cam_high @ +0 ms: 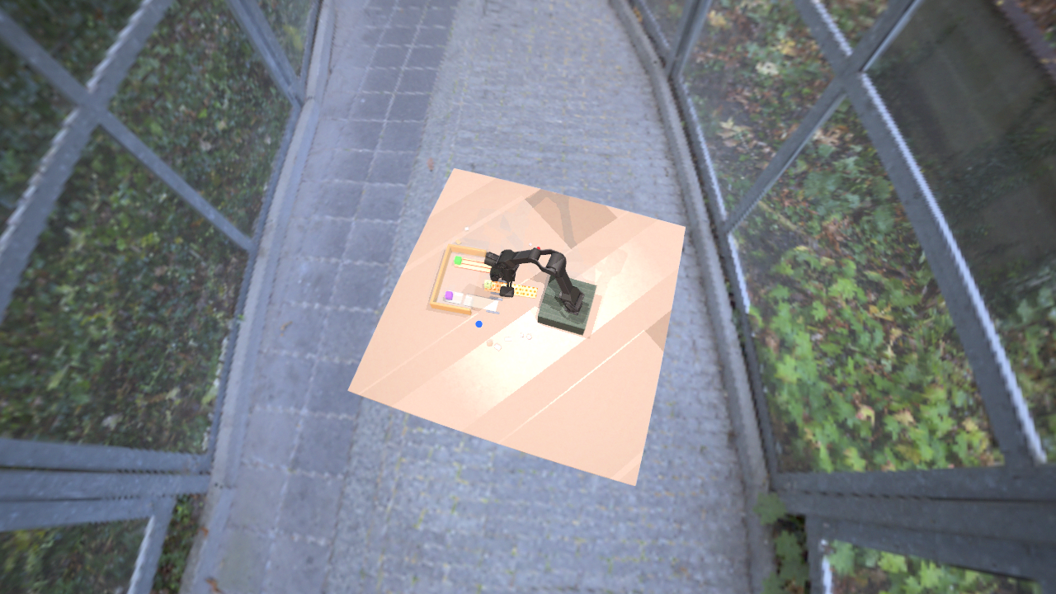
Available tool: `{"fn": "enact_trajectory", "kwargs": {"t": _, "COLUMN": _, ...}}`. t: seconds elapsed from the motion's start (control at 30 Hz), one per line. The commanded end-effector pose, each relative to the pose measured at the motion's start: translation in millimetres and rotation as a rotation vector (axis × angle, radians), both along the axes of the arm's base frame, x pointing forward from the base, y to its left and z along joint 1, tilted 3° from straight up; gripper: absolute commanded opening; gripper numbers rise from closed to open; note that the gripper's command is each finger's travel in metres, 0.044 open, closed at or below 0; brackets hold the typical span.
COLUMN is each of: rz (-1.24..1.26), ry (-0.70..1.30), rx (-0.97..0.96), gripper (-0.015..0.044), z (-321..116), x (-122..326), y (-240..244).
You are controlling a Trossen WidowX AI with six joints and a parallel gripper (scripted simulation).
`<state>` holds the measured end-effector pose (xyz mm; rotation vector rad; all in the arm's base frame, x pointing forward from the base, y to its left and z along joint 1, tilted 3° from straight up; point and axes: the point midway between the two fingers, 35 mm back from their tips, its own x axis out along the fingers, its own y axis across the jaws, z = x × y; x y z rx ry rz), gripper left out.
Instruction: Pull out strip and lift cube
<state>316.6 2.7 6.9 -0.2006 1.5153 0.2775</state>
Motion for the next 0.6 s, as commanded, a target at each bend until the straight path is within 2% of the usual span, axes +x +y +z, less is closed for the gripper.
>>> {"fn": "enact_trajectory", "kwargs": {"t": 0.0, "rz": -0.005, "ry": -0.002, "rx": -0.004, "gripper": 0.044, "z": 2.4, "x": 14.5, "y": 2.7}}
{"fn": "enact_trajectory", "kwargs": {"t": 0.57, "rz": -0.005, "ry": -0.007, "rx": -0.002, "gripper": 0.044, "z": 15.2, "x": 80.0, "y": 18.7}}
